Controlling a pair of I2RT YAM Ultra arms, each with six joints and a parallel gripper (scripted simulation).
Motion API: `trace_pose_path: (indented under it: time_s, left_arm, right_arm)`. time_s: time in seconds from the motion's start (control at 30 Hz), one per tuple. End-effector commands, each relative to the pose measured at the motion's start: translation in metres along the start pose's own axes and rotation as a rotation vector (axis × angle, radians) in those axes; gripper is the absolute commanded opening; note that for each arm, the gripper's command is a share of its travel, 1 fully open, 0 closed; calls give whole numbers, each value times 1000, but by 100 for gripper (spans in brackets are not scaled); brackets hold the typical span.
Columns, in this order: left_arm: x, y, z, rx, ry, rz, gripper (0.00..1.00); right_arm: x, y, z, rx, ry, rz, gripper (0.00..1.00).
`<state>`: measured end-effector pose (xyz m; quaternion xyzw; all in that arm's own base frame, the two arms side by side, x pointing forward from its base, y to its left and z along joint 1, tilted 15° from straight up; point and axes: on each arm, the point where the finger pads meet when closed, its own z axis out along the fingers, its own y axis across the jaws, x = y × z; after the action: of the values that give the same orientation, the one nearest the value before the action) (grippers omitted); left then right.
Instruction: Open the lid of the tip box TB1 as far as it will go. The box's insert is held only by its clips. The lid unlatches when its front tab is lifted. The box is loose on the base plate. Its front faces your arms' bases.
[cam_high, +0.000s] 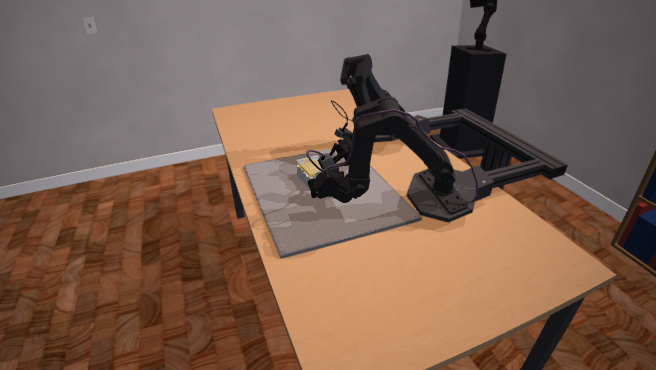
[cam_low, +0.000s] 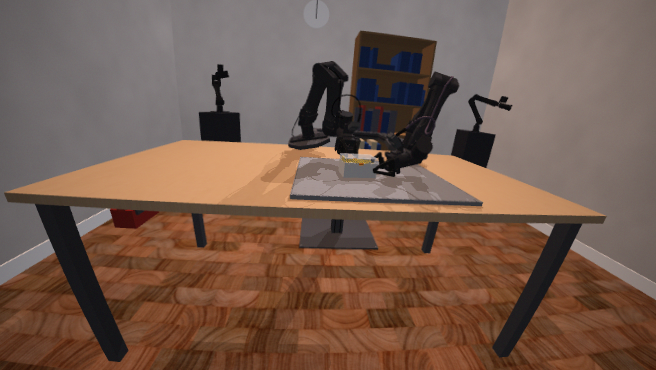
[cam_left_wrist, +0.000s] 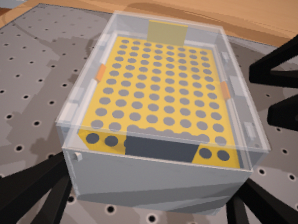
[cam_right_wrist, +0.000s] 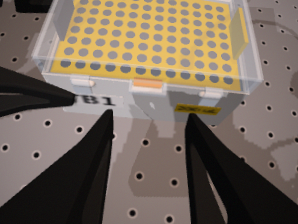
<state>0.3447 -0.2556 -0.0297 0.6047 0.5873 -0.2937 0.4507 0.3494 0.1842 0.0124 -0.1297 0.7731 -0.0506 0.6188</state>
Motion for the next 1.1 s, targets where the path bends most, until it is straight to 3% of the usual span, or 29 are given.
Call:
trace_pose_path:
  time_s: [0.0,0.67,0.7,0.83,1.07]
  left_arm:
    - [-1,0,3,7,-5,5,84]
    - [-1,0,3,7,-5,5,84]
    - [-1,0,3,7,-5,5,84]
    - [-1,0,3,7,-5,5,84]
    - [-1,0,3,7,-5,5,84]
  right_arm:
    - [-15,3,9,-10,-48,19,43]
    - [-16,5,21,-17,-57,19,43]
    - [-16,5,21,-17,-57,19,34]
    - [-16,5,21,-17,-57,19,34]
    - [-19,0,16,-3,-59,26,24]
